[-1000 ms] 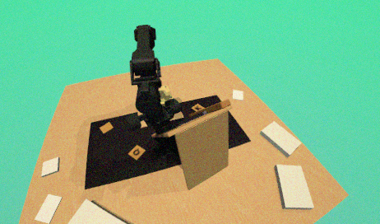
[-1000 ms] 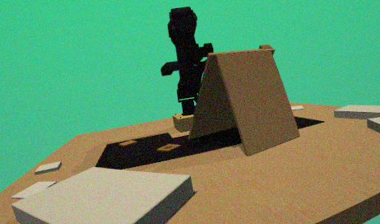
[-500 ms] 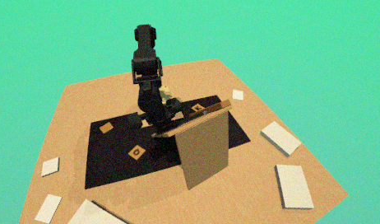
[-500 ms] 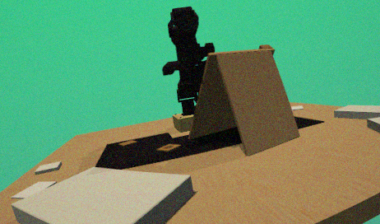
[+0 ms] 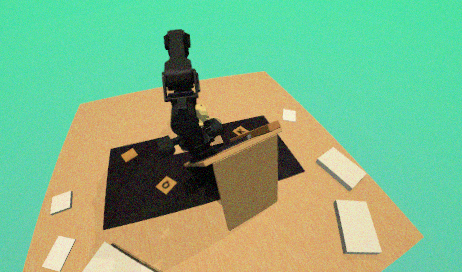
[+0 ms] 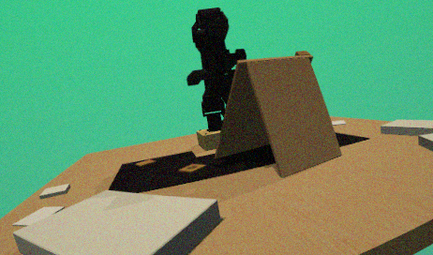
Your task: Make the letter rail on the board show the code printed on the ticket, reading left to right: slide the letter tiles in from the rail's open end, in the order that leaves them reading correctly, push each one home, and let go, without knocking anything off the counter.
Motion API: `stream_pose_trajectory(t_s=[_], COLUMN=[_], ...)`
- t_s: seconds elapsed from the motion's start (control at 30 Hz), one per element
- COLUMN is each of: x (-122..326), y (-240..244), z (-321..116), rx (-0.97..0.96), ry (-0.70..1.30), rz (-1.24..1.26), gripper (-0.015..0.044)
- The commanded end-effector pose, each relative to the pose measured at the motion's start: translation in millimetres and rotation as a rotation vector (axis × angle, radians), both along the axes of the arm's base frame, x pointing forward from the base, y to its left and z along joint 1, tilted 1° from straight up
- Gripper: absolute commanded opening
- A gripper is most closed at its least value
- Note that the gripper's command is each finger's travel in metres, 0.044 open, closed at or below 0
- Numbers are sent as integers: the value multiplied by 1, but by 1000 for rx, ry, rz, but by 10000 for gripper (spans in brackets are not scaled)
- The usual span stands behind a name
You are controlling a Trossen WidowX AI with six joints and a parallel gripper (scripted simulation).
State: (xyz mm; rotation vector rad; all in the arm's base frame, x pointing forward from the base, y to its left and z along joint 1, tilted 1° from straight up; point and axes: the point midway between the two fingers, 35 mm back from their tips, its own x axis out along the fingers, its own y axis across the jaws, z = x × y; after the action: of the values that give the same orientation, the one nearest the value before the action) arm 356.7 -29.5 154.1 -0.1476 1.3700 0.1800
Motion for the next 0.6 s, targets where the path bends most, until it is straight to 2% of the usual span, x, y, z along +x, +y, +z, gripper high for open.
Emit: stream_pose_trajectory(t_s=[0.0, 0.57], x=[0, -10], y=[2, -2], z=[0, 8], rx=[-3, -4], ry=[-1, 0], rz=[-4, -4], gripper=[0, 0])
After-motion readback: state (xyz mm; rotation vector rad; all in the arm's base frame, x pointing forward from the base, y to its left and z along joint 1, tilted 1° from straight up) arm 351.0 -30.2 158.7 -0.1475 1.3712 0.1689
